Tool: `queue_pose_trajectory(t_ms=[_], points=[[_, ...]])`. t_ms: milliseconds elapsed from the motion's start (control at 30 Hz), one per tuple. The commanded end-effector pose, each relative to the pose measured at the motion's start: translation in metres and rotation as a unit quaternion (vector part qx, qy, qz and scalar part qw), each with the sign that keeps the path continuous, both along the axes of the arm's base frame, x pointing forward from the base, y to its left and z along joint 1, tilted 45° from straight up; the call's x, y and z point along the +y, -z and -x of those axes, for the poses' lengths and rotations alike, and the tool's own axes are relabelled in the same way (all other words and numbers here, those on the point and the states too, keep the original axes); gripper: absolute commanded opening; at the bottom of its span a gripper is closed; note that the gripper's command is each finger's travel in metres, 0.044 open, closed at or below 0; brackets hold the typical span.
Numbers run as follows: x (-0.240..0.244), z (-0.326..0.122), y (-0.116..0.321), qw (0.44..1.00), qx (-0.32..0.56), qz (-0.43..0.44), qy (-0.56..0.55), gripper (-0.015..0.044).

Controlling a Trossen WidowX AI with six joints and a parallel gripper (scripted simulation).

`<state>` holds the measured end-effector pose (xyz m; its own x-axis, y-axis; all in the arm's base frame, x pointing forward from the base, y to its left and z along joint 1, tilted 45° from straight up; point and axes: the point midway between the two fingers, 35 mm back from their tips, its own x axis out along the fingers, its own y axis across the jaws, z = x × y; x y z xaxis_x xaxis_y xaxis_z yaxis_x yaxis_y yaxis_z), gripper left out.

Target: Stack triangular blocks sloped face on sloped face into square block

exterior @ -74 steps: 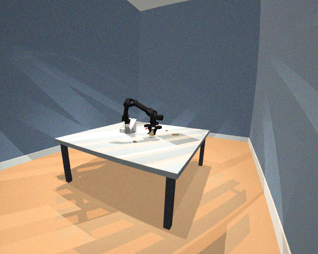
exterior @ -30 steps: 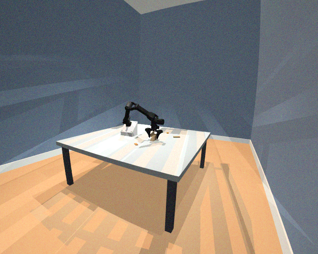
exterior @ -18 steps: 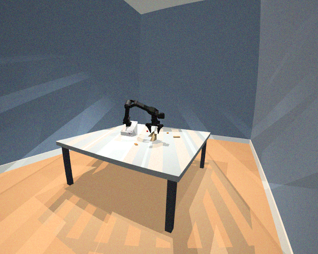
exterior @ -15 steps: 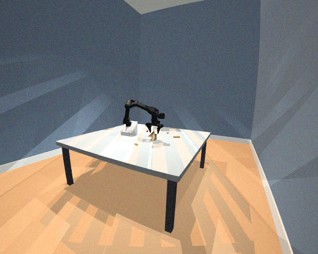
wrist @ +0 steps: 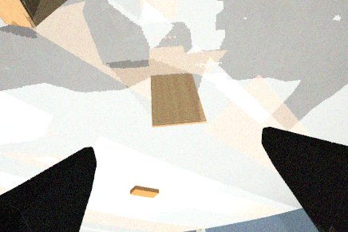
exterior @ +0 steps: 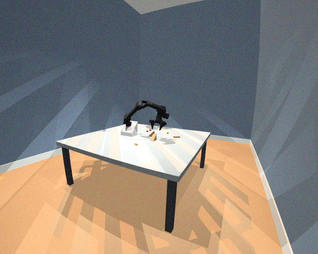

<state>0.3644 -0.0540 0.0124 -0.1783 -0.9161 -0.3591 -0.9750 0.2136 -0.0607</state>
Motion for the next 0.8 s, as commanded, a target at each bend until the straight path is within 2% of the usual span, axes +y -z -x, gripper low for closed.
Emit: queue_pose_trajectory(t_ms=[0,767], points=[[-0.005,-0.002,-0.003,1.000,-0.008,0.005,0.004,0.0440],[-0.039,0.001,0.012,1.000,-0.008,-0.001,0.001,0.0440]])
